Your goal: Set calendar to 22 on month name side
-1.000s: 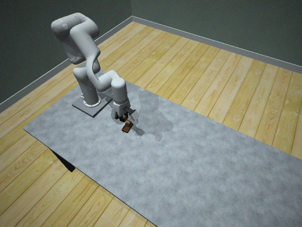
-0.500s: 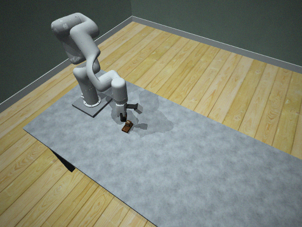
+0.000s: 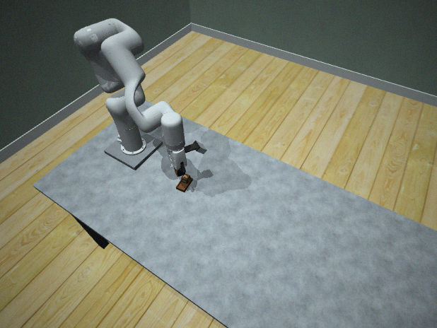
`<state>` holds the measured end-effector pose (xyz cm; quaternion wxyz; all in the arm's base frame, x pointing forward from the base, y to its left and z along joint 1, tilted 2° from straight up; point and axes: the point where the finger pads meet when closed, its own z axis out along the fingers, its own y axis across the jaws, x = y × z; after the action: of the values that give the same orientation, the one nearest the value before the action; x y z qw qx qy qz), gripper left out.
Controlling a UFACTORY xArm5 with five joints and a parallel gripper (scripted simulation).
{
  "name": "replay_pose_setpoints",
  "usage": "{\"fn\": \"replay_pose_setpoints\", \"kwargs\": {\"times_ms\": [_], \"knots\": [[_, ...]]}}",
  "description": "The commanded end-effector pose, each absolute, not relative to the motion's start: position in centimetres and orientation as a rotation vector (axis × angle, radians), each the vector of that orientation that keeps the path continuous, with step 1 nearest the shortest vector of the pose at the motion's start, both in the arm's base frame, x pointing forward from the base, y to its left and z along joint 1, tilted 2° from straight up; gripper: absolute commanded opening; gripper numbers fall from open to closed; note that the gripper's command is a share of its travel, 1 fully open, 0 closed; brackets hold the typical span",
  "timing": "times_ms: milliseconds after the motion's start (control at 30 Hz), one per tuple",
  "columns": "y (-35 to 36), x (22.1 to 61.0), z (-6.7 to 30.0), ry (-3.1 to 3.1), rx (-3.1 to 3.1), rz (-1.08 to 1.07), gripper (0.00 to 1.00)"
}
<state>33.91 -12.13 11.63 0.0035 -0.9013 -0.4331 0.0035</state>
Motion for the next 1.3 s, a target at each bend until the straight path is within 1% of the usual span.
{"fn": "replay_pose_setpoints", "kwargs": {"times_ms": [0, 67, 267, 467, 1267], "knots": [[-12.17, 34.02, 11.75, -1.572, -2.715, 0.006, 0.29], [-12.17, 34.02, 11.75, -1.572, -2.715, 0.006, 0.29], [-12.15, 34.04, 11.76, -1.926, -2.476, 0.005, 0.29], [-12.14, 34.04, 11.76, -2.097, -2.332, 0.005, 0.29], [-12.13, 34.04, 11.73, -2.142, -2.290, 0.004, 0.29]]}}
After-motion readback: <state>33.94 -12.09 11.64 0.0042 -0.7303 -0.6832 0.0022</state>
